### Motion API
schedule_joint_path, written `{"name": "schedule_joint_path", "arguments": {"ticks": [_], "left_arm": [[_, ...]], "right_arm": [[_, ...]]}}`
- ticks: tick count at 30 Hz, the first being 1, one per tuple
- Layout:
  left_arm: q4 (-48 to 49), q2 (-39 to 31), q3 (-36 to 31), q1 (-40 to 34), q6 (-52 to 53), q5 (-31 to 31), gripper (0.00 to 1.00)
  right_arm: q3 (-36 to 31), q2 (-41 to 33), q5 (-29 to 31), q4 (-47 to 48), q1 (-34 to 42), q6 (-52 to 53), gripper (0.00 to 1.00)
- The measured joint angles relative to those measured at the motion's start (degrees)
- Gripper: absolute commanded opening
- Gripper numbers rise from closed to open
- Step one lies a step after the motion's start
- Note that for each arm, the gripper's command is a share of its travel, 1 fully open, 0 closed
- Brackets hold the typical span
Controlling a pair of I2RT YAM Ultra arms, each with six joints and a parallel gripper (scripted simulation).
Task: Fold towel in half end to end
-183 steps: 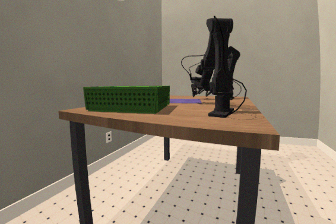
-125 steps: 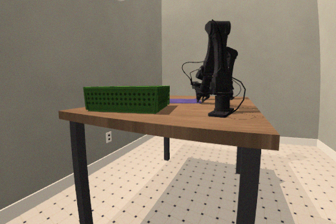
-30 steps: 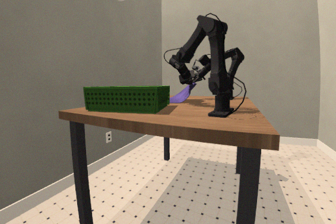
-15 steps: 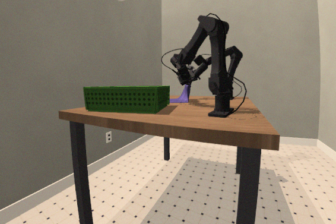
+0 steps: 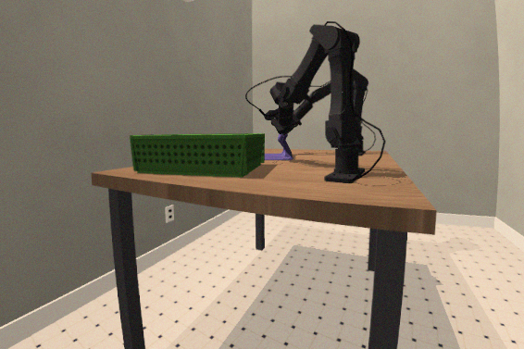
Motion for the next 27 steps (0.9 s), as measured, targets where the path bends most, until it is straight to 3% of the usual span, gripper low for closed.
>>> {"name": "schedule_joint_path", "arguments": {"ticks": [21,27], "left_arm": [[-4.74,11.1,13.55,12.15,6.08,0.61,0.0],[-4.28,12.55,14.73,11.15,3.04,-4.31,0.0]], "right_arm": [[16.76,20.17,2.12,5.01,-0.22,4.68,0.0],[20.92,24.85,-0.79,6.01,-1.95,2.67,0.0]]}}
